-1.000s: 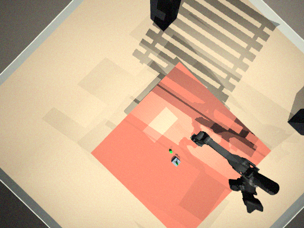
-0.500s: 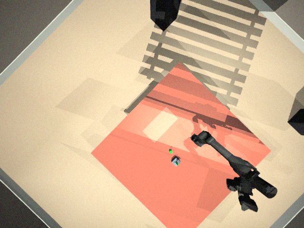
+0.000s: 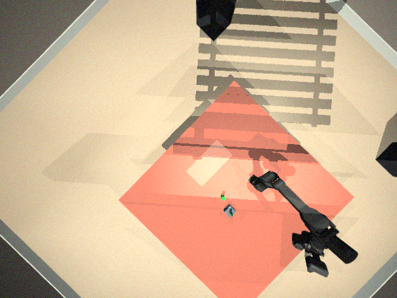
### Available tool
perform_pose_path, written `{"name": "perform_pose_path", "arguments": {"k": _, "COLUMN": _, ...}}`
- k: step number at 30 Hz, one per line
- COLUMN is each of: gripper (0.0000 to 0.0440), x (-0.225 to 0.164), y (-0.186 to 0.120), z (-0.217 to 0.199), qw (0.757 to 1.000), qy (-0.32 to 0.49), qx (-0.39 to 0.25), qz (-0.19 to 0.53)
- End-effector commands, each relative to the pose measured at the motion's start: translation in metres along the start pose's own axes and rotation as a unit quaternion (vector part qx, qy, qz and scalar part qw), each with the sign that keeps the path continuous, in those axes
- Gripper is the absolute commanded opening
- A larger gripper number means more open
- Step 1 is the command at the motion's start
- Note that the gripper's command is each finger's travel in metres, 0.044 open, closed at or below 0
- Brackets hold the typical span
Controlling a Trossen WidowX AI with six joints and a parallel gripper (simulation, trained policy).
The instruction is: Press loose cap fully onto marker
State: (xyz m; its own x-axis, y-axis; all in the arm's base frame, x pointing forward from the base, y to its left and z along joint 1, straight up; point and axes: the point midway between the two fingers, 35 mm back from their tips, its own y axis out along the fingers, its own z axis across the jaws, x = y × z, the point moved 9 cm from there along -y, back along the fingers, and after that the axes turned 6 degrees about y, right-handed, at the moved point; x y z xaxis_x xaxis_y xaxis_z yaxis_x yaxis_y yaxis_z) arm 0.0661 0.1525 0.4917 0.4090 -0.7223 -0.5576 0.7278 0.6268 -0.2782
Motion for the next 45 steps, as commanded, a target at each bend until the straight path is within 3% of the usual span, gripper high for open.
{"name": "perform_pose_path", "arguments": {"k": 1, "gripper": 0.0325, "x": 0.002, "y": 0.004, "z": -0.002, "qw": 1.000, "qy": 0.003, "qx": -0.009, "qz": -0.009}}
{"name": "perform_pose_path", "arguments": {"k": 45, "gripper": 0.0329, "x": 0.059, "y": 0.061, "z": -0.007, "qw": 0.975, "qy": 0.044, "qx": -0.105, "qz": -0.192}}
